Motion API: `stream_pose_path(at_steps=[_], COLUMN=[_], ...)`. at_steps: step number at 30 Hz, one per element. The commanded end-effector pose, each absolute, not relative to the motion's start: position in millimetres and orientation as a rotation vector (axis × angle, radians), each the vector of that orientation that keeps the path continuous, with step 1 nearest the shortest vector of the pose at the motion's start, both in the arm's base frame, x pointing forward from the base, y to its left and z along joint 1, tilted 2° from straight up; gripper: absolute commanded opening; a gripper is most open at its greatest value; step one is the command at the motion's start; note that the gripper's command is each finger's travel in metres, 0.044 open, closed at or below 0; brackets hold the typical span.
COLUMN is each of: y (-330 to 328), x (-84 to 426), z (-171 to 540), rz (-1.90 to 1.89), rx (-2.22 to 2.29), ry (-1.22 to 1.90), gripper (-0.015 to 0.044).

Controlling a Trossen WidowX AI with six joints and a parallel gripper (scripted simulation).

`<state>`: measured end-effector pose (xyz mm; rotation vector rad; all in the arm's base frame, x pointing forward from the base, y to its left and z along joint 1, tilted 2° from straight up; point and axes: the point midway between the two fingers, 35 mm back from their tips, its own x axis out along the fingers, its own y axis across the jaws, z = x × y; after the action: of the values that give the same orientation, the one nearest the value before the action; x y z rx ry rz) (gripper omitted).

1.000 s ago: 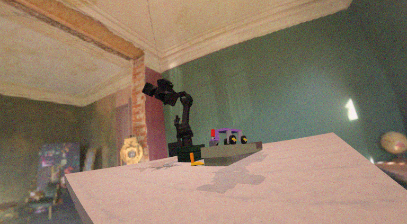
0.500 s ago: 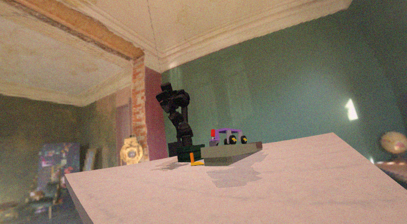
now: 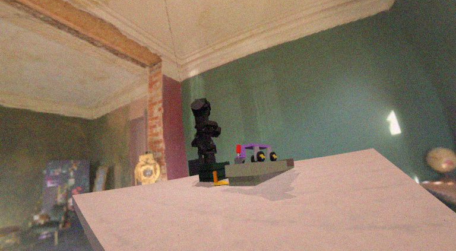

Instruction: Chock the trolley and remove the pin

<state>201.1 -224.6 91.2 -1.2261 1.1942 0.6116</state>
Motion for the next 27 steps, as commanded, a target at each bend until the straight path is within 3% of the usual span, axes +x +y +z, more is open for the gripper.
stream_pose_path(at_steps=[1,10,27], y=[-205,-160,-160], x=[196,177,177], z=[79,61,31], rz=[0.885,1.495,1.507], rx=[-1.325,-1.482,-1.484], ry=[1.173,0.981,0.975], gripper=[0.019,0.019,0.019])
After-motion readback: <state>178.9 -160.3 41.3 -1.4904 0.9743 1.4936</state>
